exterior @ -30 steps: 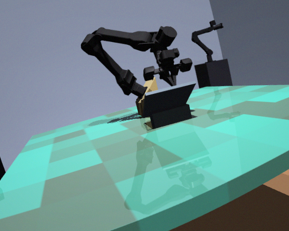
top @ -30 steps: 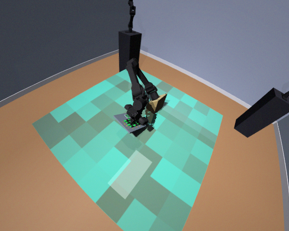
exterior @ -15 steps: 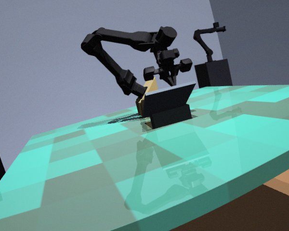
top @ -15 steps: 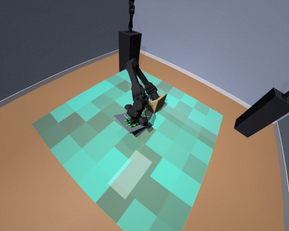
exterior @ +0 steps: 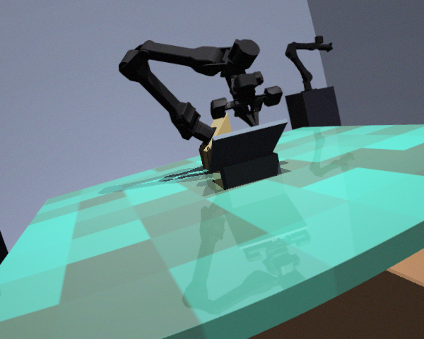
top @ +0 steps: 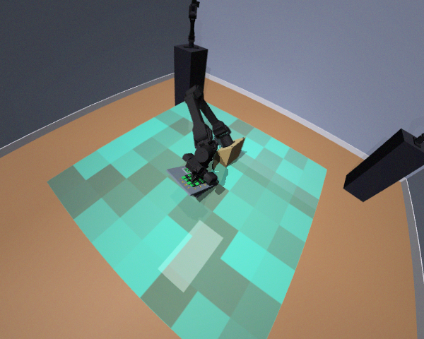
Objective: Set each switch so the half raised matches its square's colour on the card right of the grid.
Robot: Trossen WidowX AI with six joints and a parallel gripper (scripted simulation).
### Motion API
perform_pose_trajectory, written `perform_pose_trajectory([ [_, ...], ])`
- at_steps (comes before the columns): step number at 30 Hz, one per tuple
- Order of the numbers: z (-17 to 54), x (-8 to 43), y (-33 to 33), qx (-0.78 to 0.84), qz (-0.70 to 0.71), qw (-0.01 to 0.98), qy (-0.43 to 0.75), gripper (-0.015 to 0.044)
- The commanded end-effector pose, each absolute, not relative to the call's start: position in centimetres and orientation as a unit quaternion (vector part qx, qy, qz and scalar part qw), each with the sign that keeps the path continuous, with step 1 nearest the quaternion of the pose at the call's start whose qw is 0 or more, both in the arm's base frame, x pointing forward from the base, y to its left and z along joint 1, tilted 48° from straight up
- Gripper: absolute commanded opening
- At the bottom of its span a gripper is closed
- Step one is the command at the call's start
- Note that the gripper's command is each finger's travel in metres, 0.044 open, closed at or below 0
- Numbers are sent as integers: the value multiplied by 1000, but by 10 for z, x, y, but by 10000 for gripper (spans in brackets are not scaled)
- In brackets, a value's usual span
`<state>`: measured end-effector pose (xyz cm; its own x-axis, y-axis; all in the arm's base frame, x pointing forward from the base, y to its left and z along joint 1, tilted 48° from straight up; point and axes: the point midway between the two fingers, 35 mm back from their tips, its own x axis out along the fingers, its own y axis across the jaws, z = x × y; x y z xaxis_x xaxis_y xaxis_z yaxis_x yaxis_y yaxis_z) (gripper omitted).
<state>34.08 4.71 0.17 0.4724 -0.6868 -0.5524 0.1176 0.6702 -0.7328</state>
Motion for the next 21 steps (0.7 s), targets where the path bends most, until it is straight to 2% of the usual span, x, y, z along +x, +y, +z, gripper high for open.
perform_pose_trajectory([
  [1,1,340,46,-320,-251,796,448,0],
  [21,-1,341,44,-320,-252,796,448,0],
])
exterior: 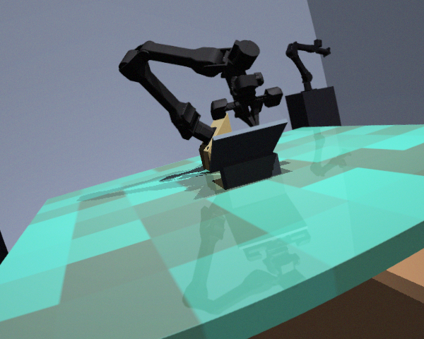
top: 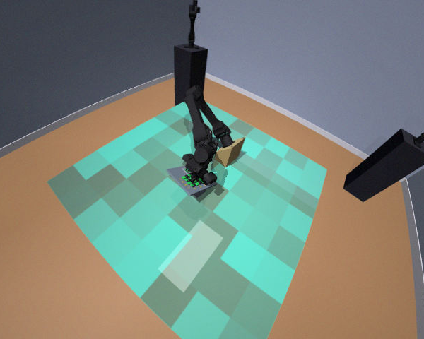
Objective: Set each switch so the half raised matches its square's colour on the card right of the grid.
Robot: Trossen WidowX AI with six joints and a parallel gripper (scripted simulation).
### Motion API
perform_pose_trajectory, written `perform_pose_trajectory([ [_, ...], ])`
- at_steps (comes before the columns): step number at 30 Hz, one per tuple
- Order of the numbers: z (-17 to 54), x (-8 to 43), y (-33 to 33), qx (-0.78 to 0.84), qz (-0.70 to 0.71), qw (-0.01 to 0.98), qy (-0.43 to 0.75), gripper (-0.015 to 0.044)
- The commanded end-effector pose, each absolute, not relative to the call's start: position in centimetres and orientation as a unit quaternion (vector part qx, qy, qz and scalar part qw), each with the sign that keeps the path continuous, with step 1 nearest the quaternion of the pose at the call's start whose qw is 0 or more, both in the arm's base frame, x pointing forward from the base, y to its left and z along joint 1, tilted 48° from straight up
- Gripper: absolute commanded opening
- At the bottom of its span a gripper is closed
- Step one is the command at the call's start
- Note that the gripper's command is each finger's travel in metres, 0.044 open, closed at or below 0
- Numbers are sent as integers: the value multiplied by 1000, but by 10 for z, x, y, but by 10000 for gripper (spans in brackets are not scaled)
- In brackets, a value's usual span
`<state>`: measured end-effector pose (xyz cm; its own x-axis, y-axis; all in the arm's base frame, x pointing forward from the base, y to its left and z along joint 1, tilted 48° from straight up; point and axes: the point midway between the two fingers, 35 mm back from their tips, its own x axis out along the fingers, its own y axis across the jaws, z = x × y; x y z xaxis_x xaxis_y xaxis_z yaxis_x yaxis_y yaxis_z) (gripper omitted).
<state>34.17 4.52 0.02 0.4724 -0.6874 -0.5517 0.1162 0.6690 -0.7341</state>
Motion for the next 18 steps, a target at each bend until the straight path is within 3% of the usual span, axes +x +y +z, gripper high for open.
perform_pose_trajectory([
  [1,-1,342,44,-320,-252,796,448,0],
  [12,-2,342,43,-320,-252,796,448,0],
  [18,29,318,84,-316,-253,791,459,0],
])
